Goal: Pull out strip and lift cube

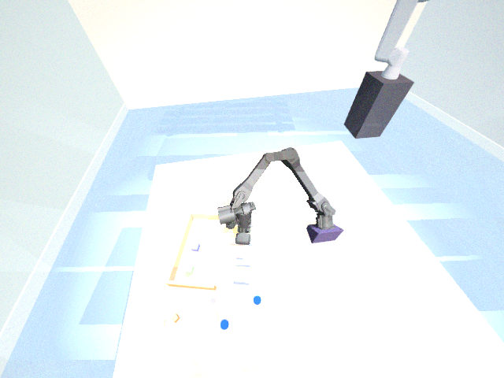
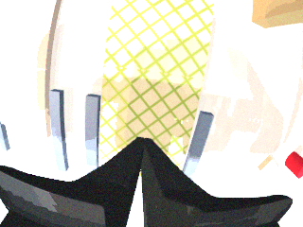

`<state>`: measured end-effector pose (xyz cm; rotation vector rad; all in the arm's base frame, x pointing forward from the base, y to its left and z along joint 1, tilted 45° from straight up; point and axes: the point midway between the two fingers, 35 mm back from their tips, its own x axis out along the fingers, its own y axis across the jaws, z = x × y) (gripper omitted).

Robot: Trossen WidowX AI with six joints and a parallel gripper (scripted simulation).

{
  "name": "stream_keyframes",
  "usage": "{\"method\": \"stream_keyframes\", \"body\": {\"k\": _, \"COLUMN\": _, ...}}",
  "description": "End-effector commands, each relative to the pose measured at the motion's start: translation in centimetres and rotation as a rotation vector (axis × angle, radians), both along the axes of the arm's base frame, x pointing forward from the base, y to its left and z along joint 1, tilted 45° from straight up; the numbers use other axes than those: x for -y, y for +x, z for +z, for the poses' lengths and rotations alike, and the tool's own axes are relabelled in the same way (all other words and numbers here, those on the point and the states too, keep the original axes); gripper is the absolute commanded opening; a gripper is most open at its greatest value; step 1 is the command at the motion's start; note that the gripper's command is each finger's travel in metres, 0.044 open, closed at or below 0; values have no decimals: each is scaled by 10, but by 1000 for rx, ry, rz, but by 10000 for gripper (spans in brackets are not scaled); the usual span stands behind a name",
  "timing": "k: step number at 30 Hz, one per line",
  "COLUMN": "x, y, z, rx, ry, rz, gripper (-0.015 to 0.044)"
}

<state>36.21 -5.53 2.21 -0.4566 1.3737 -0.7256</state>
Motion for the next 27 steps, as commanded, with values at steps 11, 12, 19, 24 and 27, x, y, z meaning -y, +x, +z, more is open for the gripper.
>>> {"method": "stream_keyframes", "body": {"k": 11, "x": -1, "y": -27, "z": -8, "rx": -17, "ry": -4, "rz": -6, "gripper": 0}}
{"method": "stream_keyframes", "body": {"k": 12, "x": -1, "y": -29, "z": -8, "rx": -17, "ry": -4, "rz": -6, "gripper": 0}}
{"method": "stream_keyframes", "body": {"k": 19, "x": -2, "y": -39, "z": -10, "rx": -17, "ry": -4, "rz": -6, "gripper": 0}}
{"method": "stream_keyframes", "body": {"k": 24, "x": -3, "y": -46, "z": -12, "rx": -18, "ry": -4, "rz": -6, "gripper": 0}}
{"method": "stream_keyframes", "body": {"k": 27, "x": -3, "y": -51, "z": -13, "rx": -18, "ry": -4, "rz": -6, "gripper": 0}}
